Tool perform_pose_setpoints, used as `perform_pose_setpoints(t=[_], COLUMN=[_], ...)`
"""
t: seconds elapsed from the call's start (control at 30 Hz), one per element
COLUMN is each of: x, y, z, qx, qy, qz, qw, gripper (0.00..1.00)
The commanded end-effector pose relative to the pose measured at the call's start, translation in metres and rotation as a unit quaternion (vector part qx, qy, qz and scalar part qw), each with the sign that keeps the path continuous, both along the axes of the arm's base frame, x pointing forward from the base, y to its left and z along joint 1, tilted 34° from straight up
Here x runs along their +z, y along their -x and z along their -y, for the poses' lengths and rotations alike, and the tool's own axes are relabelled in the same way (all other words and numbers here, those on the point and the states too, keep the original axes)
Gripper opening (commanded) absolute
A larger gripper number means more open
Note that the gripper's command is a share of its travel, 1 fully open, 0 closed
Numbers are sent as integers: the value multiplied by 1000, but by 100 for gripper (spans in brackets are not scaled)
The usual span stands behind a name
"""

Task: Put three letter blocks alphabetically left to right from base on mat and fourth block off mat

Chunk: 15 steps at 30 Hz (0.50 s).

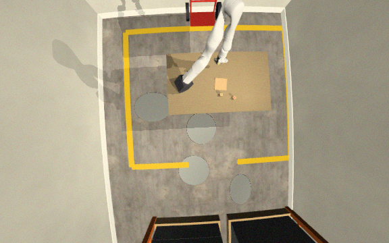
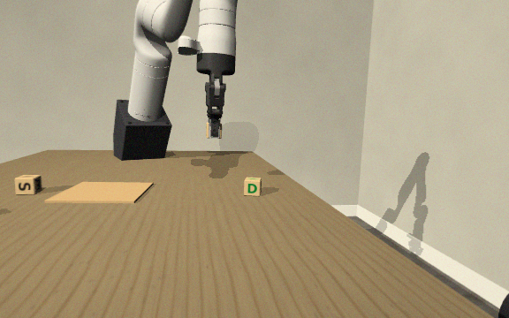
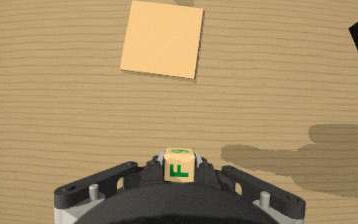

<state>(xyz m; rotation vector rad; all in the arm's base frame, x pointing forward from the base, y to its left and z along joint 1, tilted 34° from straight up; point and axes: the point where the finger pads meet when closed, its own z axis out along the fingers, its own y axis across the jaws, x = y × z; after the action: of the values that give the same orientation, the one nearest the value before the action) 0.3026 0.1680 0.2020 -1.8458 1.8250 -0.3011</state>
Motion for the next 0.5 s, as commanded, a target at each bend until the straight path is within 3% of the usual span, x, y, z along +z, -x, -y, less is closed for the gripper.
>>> perform_pose_setpoints(t=[0.0, 0.13, 0.47], x=[-2, -1, -2], y=[-5, -12, -36], z=[10, 22, 87], qx=[-2, -2, -5], qy=[-11, -12, -17], qz=[-11, -12, -11], qw=[1000, 1000, 1000], gripper=[26, 26, 26])
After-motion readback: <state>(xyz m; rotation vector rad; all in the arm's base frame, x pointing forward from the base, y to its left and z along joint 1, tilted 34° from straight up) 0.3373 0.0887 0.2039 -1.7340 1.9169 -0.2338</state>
